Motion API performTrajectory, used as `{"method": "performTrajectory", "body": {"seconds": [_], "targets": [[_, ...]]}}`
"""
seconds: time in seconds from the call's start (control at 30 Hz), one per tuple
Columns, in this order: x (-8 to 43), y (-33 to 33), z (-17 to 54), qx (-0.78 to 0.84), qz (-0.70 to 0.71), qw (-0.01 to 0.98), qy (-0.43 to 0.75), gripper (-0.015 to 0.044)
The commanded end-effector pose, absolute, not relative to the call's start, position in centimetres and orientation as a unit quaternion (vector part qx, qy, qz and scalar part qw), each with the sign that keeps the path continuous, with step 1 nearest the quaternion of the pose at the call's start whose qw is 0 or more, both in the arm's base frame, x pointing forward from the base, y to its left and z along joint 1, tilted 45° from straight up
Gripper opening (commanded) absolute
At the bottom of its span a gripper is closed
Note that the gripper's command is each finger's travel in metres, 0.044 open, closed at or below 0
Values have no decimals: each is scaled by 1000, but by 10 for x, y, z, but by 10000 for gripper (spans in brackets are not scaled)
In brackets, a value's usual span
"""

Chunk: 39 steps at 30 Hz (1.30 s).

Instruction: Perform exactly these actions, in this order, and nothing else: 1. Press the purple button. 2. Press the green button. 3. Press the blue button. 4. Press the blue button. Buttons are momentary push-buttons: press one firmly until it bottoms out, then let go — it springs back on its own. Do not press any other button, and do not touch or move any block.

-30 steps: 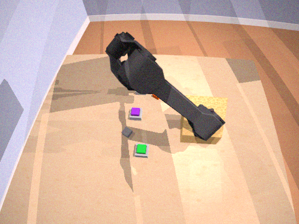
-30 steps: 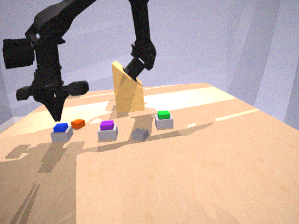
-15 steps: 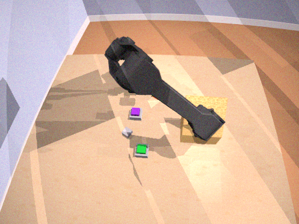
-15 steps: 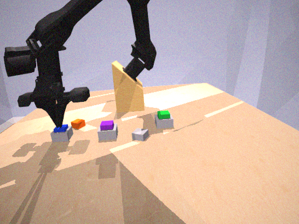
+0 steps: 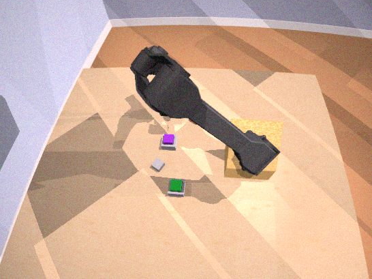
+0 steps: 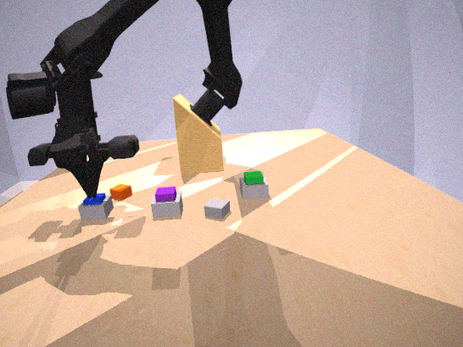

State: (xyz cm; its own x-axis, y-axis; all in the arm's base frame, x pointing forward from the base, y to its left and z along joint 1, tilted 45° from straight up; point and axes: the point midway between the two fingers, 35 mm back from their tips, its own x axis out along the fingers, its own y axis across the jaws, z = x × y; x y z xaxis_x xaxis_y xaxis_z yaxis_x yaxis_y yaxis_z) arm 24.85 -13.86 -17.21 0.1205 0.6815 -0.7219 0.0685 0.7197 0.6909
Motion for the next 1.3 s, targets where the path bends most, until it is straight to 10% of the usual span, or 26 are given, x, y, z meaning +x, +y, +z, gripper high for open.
{"method": "performTrajectory", "body": {"seconds": [0.0,0.27,0.77,1.27], "targets": [[247,-136,-172,305,224,683,624,20],[243,-159,-149,304,224,683,625,20],[312,-46,38,294,191,684,640,400],[252,83,173,311,229,680,623,400]]}}
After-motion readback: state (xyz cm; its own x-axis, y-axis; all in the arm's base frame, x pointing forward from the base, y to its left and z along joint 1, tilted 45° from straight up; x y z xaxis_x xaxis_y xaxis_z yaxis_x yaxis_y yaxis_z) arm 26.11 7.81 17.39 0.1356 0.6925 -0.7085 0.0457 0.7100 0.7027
